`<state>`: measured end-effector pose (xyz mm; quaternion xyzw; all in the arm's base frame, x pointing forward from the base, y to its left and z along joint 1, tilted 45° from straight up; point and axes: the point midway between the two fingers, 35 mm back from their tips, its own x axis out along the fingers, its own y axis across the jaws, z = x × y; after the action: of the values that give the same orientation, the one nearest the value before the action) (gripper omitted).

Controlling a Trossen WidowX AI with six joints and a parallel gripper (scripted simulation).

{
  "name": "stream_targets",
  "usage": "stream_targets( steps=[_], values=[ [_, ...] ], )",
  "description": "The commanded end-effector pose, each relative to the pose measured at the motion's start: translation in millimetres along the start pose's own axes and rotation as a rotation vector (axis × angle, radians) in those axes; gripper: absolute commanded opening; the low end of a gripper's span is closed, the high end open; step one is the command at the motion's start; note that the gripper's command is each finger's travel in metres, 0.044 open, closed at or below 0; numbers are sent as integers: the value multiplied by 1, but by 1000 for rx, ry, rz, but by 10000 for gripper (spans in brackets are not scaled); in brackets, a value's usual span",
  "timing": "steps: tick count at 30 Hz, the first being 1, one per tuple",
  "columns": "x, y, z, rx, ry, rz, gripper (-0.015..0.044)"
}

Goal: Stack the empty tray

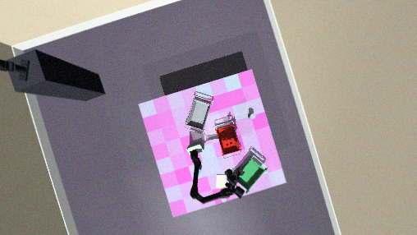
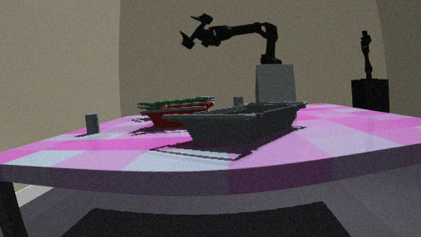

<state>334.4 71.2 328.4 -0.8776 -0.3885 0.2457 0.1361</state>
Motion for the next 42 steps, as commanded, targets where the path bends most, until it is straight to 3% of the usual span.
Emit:
stream_targets(
  steps=[1, 8, 12, 19, 27, 33, 42],
  values=[
    [0, 0, 0, 0, 0, 0, 374],
    [1, 2, 1, -12, -3, 8, 190],
    [9, 41, 14, -267, -105, 166, 87],
    [10, 115, 52, -818, -513, 351, 87],
    [-5, 162, 85, -1239, -970, 280, 87],
    [-22, 188, 105, -1497, -1314, 81, 87],
    [-53, 216, 127, -1752, -1794, -456, 87]
  ],
)
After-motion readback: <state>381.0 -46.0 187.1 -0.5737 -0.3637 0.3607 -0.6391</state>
